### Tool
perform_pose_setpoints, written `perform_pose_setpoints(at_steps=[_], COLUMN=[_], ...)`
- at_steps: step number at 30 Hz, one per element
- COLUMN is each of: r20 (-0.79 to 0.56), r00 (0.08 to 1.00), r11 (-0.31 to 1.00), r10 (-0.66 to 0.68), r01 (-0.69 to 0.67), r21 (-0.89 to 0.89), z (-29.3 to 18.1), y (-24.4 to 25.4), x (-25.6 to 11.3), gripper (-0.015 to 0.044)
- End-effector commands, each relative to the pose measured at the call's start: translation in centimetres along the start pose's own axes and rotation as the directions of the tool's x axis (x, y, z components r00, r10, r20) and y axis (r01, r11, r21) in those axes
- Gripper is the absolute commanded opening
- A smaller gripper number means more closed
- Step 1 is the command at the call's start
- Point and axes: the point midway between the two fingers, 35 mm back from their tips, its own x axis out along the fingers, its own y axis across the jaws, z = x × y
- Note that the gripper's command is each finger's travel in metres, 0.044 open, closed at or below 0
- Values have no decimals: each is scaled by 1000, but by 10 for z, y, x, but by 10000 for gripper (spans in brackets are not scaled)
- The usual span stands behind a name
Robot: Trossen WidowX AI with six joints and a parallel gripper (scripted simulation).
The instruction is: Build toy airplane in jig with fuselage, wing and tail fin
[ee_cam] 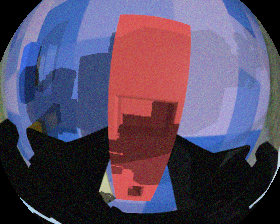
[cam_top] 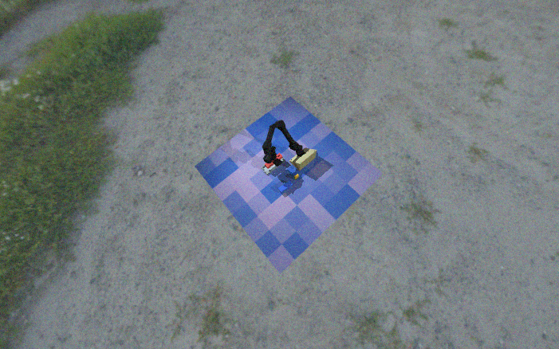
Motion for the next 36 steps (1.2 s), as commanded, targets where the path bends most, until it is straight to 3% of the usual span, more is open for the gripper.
perform_pose_setpoints(at_steps=[1, 23, 36], r20=[8, 8, 8], r00=[1000, 1000, 1000], r11=[1000, 1000, 1000], r10=[-3, -3, -3], r01=[3, 3, 2], r21=[2, 2, 2], z=[0, 0, 1], y=[-2, -4, -4], x=[-1, -1, 19], gripper=[195, 195, 195])
